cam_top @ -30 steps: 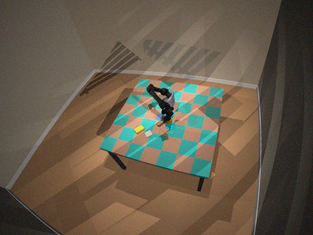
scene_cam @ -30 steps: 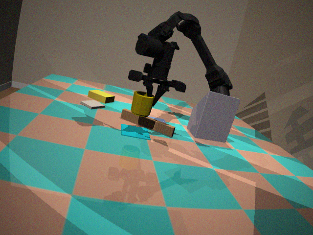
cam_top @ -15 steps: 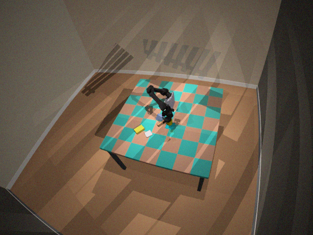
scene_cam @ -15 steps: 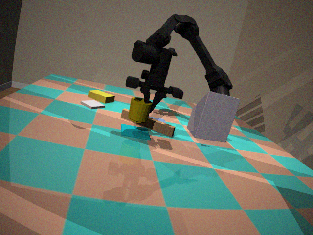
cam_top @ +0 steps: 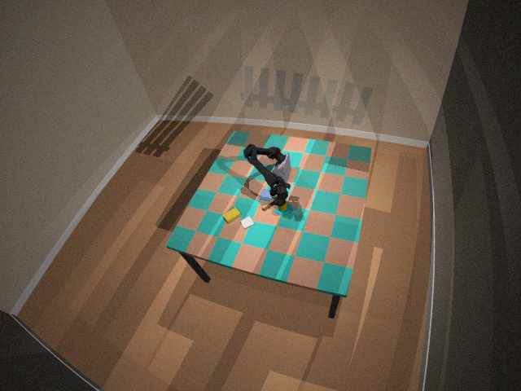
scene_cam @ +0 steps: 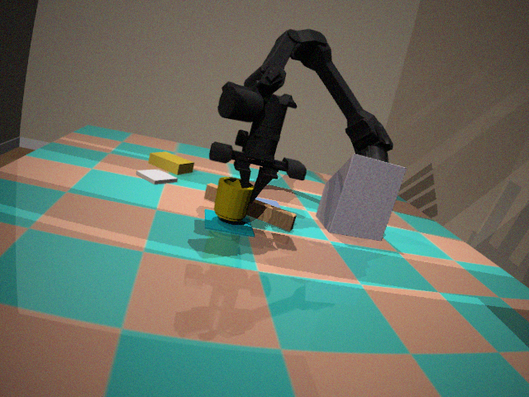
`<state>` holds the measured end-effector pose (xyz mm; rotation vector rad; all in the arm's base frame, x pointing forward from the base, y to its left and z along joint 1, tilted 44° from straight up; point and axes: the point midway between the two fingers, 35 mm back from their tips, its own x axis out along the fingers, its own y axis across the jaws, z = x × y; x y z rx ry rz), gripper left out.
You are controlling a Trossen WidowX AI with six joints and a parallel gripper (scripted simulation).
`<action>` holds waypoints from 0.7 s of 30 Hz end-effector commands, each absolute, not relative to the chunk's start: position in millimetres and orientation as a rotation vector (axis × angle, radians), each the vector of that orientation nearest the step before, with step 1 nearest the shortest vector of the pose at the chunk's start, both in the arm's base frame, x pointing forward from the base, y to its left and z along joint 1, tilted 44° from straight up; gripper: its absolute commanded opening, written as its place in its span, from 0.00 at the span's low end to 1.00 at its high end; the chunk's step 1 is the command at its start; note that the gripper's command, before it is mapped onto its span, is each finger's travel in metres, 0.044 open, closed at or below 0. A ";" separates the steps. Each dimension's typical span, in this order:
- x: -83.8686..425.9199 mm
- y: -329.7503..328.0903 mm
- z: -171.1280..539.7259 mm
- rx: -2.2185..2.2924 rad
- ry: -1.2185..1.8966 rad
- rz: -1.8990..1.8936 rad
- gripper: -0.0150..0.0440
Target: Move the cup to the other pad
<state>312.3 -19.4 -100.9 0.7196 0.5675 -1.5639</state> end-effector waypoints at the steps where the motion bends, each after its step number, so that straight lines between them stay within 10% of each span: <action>1: 308.4 -25.4 -107.8 0.704 0.573 -1.570 0.25; 18: 310.5 -24.4 -106.0 0.716 0.568 -1.568 0.25; 21: 310.5 -24.4 -106.0 0.716 0.568 -1.568 0.39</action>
